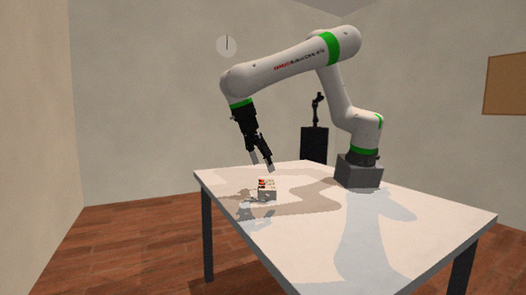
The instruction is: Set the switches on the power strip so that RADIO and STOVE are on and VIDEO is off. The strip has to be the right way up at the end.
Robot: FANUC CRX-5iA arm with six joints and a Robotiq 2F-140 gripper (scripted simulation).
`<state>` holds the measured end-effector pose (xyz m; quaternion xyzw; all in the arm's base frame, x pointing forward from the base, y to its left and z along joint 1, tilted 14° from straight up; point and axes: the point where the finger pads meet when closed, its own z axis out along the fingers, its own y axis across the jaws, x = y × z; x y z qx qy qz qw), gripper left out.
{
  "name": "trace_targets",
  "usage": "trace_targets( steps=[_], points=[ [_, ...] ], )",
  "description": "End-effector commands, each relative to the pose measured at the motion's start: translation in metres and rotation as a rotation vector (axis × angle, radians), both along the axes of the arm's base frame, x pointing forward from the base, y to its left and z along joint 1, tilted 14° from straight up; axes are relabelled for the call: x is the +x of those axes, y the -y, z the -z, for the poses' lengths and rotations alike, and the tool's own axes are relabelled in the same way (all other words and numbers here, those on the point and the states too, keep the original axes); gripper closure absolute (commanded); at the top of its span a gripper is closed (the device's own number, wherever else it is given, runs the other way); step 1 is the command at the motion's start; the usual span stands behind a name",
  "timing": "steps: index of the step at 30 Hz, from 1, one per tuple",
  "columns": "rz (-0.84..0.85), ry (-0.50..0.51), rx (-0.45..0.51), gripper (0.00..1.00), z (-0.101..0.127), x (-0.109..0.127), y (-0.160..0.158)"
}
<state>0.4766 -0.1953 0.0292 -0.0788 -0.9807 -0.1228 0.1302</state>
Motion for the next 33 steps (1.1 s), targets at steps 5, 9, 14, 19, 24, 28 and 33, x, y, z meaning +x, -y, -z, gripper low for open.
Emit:
trace_targets(
  steps=[5, 9, 14, 19, 24, 28, 33],
  points=[
    [0.000, 0.000, 0.000, 0.00, 0.000, 0.000, 0.000],
    [0.000, 0.000, 0.000, 0.00, 0.000, 0.000, 0.000],
    [0.014, 0.079, -0.010, 0.00, -0.010, 0.001, 0.004],
    [0.053, 0.295, -0.053, 0.00, -0.037, -0.001, 0.018],
    [0.068, 0.371, -0.074, 0.00, -0.047, -0.002, 0.023],
    [0.068, 0.371, -0.074, 0.00, -0.047, -0.002, 0.023],
    [0.068, 0.371, -0.074, 0.00, -0.047, -0.002, 0.023]
  ],
)
